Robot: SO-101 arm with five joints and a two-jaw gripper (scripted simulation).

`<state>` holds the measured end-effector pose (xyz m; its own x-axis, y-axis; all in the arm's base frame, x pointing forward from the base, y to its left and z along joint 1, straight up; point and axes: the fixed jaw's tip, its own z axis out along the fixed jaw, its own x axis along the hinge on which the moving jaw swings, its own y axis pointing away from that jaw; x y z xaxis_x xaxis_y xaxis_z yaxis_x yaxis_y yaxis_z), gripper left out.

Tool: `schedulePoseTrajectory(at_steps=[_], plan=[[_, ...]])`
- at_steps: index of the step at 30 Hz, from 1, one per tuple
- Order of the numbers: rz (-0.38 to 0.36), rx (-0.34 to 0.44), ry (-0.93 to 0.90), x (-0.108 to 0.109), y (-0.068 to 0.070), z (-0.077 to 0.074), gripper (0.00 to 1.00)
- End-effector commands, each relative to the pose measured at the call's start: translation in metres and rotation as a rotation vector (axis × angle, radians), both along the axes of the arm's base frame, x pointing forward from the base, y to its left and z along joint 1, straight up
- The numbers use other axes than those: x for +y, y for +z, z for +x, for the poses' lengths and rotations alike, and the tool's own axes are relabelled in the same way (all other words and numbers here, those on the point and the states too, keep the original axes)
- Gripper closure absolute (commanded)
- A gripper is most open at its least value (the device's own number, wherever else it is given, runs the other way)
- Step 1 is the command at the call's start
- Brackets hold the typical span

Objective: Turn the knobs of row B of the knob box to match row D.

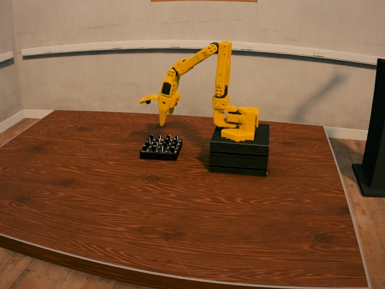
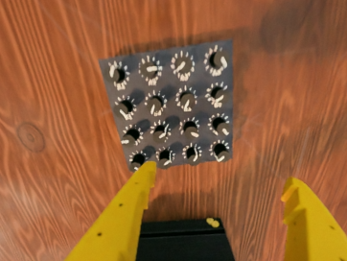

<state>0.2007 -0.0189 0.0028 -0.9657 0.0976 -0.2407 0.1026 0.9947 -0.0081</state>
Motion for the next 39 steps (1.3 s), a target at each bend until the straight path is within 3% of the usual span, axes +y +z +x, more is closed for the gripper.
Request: schedulePoseTrajectory(at_steps=[1, 6, 11, 39], plan=[[0.012, 0.081, 0.0, 0.001, -0.01, -0.009, 0.6], [0.026, 0.191, 0.0, 0.003, -0.021, -0.025, 0.6], [0.033, 0.24, 0.0, 0.004, -0.025, -0.031, 0.6], [0.02, 0.245, 0.109, 0.005, -0.025, -0.033, 0.61]])
